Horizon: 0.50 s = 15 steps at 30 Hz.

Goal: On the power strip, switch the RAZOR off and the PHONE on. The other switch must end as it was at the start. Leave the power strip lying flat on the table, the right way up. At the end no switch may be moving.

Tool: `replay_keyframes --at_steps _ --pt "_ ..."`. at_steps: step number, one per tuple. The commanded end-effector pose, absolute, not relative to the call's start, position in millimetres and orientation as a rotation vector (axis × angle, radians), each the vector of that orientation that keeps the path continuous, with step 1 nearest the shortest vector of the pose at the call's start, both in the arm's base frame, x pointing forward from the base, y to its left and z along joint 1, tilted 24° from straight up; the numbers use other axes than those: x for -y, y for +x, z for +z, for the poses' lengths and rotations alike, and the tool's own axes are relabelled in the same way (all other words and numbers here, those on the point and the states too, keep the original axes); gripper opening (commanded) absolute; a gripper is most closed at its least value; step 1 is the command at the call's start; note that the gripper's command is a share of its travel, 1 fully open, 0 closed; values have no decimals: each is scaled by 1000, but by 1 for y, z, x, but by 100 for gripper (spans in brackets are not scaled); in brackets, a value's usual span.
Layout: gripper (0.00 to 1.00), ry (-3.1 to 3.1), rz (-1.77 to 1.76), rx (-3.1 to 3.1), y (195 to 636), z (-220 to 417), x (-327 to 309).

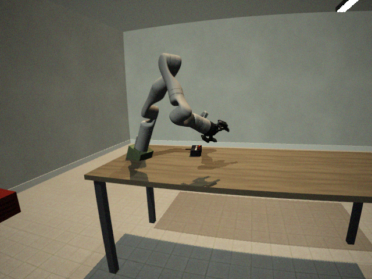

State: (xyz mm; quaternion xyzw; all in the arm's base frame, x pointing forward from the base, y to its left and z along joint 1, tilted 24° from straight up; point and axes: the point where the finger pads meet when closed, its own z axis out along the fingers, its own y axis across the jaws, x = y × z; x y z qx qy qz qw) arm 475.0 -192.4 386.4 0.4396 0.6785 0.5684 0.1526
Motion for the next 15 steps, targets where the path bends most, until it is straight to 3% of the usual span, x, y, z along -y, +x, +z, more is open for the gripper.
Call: replay_keyframes --at_steps 1,15 --pt "100 1252 1624 -1971 474 393 179" --pt "100 1275 1597 -2053 469 399 142"
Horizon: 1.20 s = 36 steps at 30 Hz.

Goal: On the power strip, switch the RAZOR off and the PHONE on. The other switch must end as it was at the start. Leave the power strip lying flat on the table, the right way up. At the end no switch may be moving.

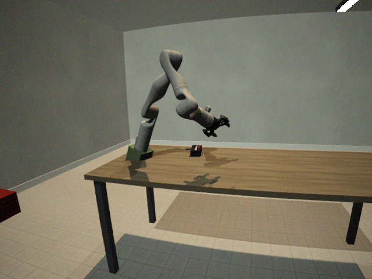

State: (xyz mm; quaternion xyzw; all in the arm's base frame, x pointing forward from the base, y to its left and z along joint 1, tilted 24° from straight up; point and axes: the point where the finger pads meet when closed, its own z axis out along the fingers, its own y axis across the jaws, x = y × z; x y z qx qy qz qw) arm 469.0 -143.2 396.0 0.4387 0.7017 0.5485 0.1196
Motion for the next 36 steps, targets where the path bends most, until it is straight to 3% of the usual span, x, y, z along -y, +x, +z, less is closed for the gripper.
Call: replay_keyframes --at_steps 1,36 --pt "100 1275 1597 -2053 469 399 142" --pt "100 1299 1533 -2157 460 401 98"
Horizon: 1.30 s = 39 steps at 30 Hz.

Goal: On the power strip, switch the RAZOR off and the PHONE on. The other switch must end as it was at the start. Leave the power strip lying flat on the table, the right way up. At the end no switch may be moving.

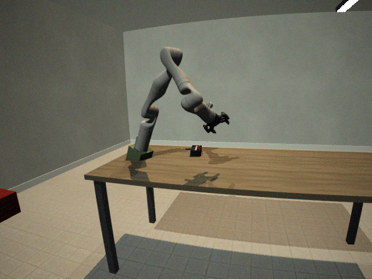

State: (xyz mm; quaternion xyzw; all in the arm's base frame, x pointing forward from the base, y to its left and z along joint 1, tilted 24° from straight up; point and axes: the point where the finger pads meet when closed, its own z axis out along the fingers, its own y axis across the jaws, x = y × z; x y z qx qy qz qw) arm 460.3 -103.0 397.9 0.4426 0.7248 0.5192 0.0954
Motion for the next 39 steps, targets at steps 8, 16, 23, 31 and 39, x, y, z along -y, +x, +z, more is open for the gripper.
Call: replay_keyframes --at_steps 8,16,23,31,39 --pt "100 1304 1513 -2181 458 401 88" --pt "100 1309 1491 -2205 455 401 78" --pt "100 1314 1466 -2231 452 400 68" --pt "100 1318 1438 -2256 449 399 57" --pt "100 1318 1438 -2256 449 399 57"
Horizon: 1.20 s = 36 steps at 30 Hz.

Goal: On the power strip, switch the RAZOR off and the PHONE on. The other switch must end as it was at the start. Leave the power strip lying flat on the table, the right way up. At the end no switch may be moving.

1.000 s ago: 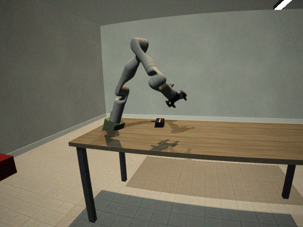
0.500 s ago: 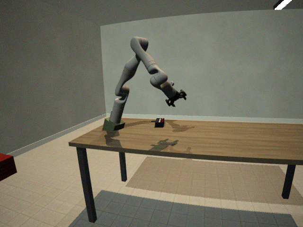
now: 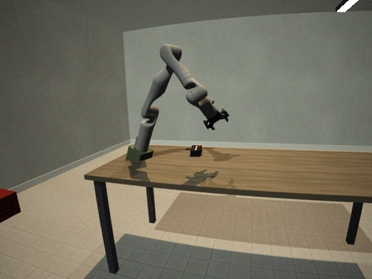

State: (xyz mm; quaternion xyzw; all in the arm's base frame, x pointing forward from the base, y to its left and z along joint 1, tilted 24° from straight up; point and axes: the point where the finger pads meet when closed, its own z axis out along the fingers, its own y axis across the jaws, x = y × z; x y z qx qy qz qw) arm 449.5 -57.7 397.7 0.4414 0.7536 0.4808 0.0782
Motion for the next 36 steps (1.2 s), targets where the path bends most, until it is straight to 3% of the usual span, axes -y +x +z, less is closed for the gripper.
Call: replay_keyframes --at_steps 1,36 --pt "100 1322 1407 -2282 446 397 47" --pt "100 1334 1254 -2382 433 387 6"
